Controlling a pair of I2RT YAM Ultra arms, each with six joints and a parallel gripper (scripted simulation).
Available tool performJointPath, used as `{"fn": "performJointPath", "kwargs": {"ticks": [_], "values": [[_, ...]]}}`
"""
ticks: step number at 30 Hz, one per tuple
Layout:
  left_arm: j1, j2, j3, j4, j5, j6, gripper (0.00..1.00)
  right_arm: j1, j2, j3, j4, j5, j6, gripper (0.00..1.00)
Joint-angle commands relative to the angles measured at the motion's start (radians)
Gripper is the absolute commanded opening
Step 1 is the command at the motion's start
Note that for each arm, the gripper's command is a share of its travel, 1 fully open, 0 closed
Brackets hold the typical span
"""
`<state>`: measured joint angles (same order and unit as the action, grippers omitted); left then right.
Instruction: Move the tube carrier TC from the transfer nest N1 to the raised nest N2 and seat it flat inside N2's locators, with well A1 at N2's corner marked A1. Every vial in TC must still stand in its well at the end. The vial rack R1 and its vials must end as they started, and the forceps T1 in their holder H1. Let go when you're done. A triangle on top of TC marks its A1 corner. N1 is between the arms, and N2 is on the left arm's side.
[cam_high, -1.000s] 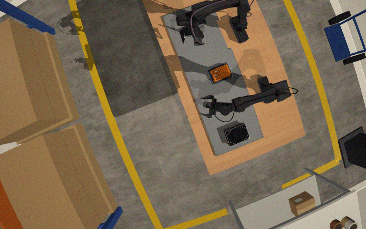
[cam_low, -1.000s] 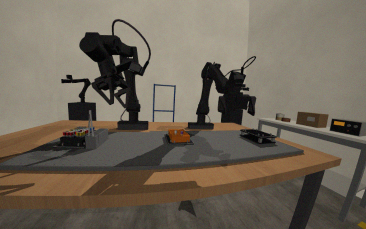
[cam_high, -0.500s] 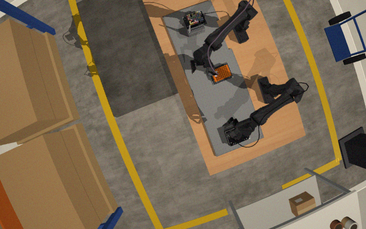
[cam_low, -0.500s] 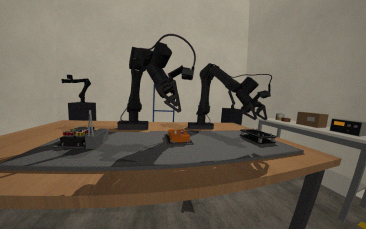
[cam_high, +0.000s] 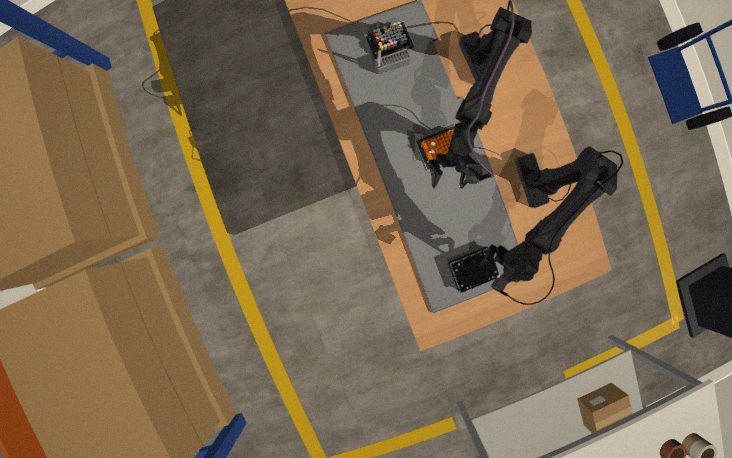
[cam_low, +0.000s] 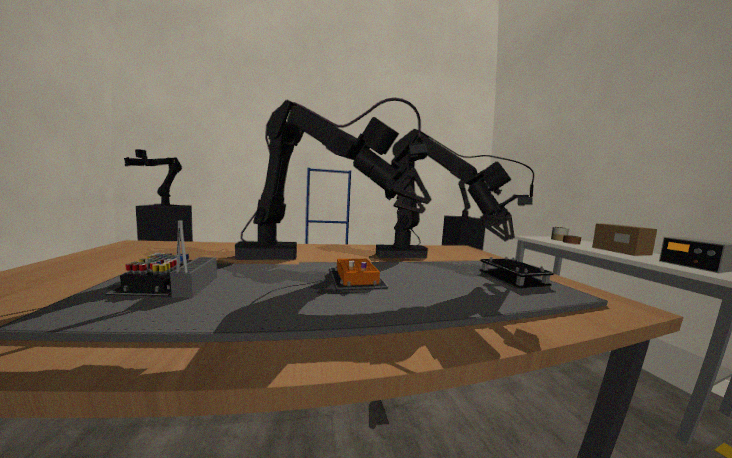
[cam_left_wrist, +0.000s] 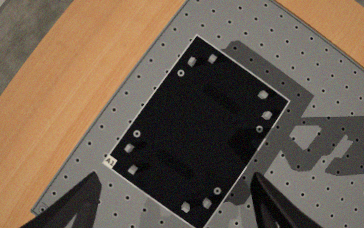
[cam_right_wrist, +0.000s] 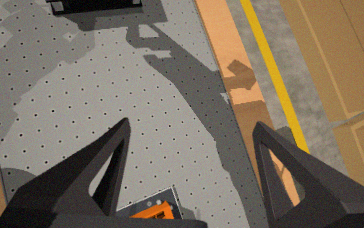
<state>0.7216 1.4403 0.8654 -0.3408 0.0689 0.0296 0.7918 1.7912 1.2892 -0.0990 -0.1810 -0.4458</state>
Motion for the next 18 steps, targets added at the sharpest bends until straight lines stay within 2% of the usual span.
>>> {"fn": "performJointPath", "kwargs": {"ticks": [1, 8, 10, 12, 18], "values": [[0.061, -0.058, -0.025, -0.067, -0.045, -0.031, 1.00, 0.118, -0.055, -0.042, 0.204, 0.041, 0.180, 1.00], [0.147, -0.104, -0.054, -0.116, -0.065, -0.040, 1.00, 0.318, -0.061, -0.125, 0.438, 0.110, 0.381, 1.00], [0.147, -0.104, -0.054, -0.116, -0.065, -0.040, 1.00, 0.318, -0.061, -0.125, 0.438, 0.110, 0.381, 1.00], [0.158, -0.111, -0.051, -0.118, -0.063, -0.034, 1.00, 0.372, -0.061, -0.151, 0.516, 0.142, 0.425, 1.00], [0.162, -0.113, -0.056, -0.105, -0.060, -0.032, 1.00, 0.471, -0.057, -0.189, 0.602, 0.177, 0.486, 1.00]]}}
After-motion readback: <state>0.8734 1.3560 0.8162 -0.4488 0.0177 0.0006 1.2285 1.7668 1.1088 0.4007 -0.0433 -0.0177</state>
